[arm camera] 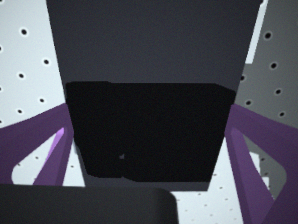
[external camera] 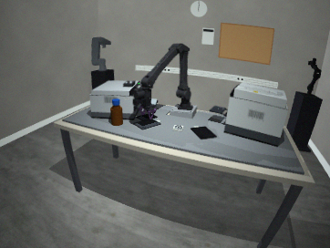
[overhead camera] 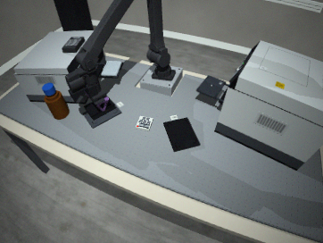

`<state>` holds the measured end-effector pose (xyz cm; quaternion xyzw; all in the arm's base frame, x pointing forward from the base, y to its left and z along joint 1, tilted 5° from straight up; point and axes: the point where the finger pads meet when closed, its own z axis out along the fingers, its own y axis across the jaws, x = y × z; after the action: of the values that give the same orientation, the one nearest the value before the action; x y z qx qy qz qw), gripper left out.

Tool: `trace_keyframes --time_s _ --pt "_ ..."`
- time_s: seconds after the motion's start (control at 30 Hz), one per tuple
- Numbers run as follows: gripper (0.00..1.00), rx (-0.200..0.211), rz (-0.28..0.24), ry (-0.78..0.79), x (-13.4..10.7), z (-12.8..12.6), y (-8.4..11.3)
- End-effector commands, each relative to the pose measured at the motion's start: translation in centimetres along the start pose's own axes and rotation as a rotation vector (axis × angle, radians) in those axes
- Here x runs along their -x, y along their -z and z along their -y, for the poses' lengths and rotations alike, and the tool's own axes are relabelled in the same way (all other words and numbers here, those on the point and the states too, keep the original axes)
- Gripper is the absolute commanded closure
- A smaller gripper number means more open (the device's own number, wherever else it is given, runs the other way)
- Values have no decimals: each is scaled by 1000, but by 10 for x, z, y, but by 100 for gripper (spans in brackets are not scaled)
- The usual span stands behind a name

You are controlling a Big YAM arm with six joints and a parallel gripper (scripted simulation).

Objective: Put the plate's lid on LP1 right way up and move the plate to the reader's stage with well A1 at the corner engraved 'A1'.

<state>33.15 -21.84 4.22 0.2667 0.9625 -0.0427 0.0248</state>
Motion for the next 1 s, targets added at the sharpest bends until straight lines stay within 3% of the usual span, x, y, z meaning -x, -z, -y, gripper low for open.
trace_keyframes --time_s 0.0,0.3,0.97 --pt "15 0 -12 -3 -3 -6 -12" --pt "15 1 -2 -3 3 -6 -11" --pt "15 1 -12 0 -2 -8 -29"
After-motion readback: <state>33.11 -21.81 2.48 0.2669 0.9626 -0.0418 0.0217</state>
